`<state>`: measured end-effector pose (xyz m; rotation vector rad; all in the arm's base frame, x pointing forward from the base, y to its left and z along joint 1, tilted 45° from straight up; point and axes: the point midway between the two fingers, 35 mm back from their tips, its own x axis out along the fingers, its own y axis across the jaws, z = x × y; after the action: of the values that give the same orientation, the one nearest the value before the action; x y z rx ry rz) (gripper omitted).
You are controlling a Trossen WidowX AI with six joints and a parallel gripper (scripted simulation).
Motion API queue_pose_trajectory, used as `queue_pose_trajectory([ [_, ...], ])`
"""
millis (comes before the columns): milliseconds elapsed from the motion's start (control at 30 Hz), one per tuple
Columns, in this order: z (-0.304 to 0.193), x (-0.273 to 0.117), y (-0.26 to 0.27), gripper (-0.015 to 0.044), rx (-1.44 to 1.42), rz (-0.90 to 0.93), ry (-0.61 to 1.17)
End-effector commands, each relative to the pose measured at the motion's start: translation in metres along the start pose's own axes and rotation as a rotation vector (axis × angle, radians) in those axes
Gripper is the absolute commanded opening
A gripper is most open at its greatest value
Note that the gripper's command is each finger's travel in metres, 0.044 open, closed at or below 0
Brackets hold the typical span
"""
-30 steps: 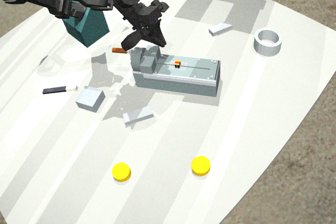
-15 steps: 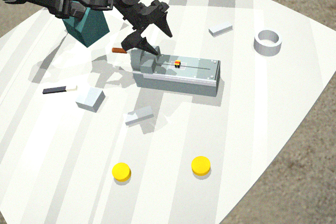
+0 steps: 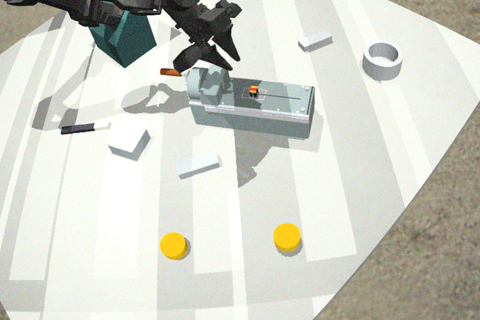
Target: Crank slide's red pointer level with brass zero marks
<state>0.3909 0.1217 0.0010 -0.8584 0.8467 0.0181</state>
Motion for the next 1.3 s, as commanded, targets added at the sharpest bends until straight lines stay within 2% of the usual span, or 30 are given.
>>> queue_pose_trajectory([
  [0,0.0000,0.0000,0.0001,0.0020,0.000,0.000,0.000],
  [33,0.0000,0.0000,0.0001,0.0000,0.000,0.000,0.000],
  [700,0.0000,0.0000,0.0001,0.0000,0.000,0.001,0.000],
  [1267,0.0000,0.0000,0.0001,0.0440,0.000,0.001,0.000],
])
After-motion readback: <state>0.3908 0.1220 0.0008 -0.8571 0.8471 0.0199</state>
